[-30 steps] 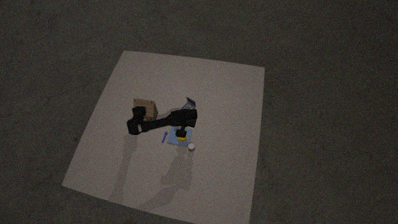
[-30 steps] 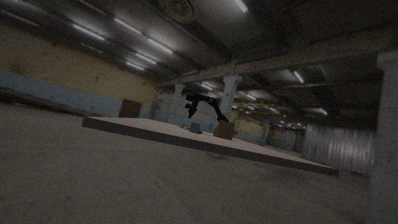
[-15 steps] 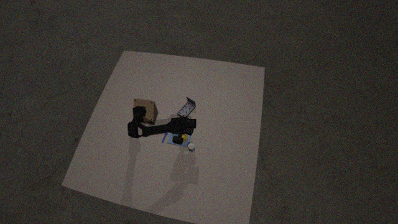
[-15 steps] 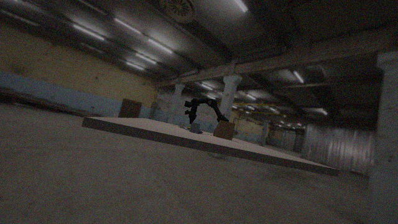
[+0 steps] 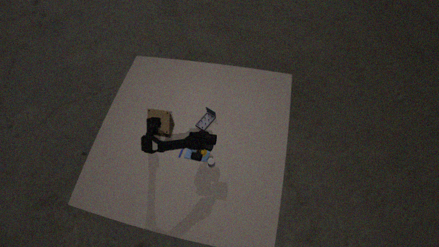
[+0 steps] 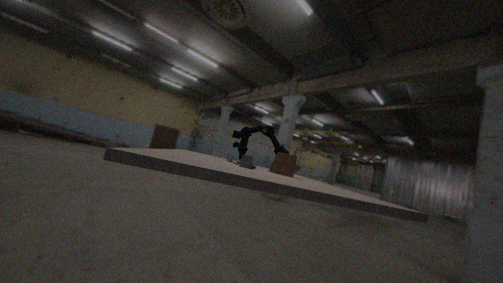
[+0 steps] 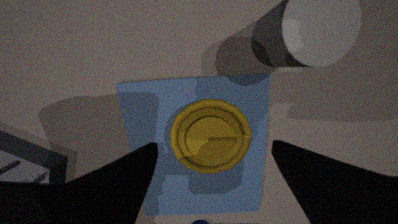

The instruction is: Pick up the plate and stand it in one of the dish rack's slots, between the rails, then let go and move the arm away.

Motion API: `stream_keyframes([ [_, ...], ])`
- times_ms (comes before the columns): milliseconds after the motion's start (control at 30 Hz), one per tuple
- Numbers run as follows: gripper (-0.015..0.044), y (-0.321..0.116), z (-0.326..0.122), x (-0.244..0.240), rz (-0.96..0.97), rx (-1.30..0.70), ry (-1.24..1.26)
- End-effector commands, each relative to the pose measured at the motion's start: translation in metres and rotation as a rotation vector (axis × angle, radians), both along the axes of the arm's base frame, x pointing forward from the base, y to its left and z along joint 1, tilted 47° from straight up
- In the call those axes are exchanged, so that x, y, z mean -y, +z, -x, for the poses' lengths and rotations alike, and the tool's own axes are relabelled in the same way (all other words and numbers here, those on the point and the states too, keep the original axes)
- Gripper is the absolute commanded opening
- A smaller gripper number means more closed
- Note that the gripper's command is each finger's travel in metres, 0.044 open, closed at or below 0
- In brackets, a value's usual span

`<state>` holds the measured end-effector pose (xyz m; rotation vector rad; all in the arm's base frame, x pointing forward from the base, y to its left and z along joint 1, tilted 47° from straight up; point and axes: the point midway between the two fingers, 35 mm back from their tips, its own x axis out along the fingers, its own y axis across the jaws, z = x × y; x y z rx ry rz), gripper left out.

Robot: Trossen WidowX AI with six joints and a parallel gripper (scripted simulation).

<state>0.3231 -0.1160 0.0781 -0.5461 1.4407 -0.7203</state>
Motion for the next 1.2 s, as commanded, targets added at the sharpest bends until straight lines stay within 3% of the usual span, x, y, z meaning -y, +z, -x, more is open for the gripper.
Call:
stream_keyframes([
  [0,0.04,-0.007,0.002,0.006,0.004,-0.014,0.001],
  [533,0.04,-0.023,0.004,0.022,0.007,-0.013,0.001],
  [1167,0.0299,-0.023,0.004,0.022,0.007,-0.013,0.001],
])
